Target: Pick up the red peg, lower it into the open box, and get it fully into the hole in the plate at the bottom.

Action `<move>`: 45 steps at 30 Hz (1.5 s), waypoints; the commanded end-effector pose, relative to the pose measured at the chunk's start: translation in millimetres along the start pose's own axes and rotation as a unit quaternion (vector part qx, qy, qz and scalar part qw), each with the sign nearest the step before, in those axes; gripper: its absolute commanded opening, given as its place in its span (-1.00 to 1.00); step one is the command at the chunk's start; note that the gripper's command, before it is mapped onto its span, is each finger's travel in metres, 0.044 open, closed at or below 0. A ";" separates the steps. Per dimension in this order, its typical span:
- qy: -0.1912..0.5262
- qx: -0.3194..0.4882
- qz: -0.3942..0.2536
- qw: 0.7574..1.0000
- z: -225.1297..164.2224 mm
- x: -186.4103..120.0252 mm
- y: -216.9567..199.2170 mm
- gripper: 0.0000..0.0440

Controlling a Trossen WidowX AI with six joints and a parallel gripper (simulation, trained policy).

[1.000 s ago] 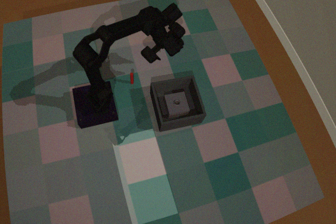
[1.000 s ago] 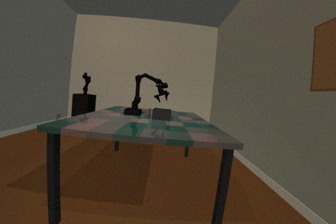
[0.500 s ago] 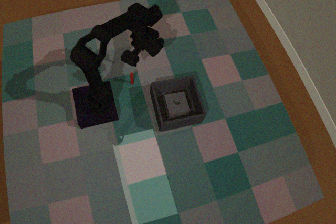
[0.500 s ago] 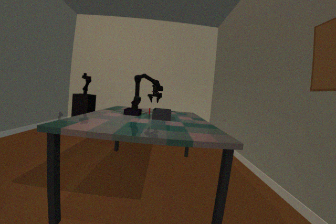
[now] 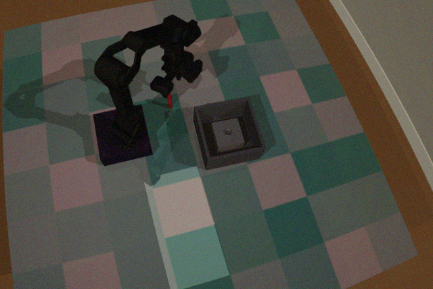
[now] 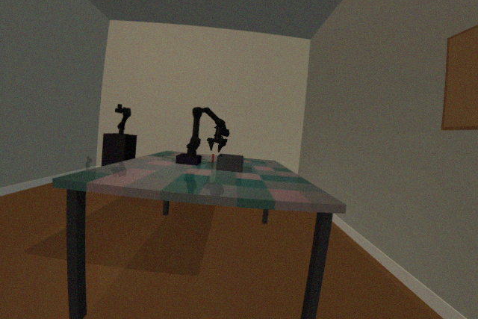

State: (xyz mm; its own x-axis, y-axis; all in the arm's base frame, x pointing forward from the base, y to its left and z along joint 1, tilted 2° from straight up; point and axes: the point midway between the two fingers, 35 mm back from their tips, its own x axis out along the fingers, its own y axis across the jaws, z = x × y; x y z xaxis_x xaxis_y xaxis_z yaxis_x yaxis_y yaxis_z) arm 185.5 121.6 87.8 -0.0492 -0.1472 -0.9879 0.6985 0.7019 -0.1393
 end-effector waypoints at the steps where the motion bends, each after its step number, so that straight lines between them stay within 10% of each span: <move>1: -0.004 -0.007 -0.006 1.000 -0.5 12.5 -0.6 1.00; 15: -0.022 -0.016 -0.005 1.000 -0.6 69.9 2.5 0.97; 33: -0.008 -0.015 -0.049 0.999 -3.6 98.4 -8.7 -0.96; 45: -0.061 -0.014 -0.030 0.998 22.3 54.9 -7.9 -1.00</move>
State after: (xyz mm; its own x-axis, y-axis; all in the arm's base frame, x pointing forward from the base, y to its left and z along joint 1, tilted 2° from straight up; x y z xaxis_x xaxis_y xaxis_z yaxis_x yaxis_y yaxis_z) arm 189.5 94.2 26.8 -0.0225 -0.2681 -0.9631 0.6765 0.7053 -0.2121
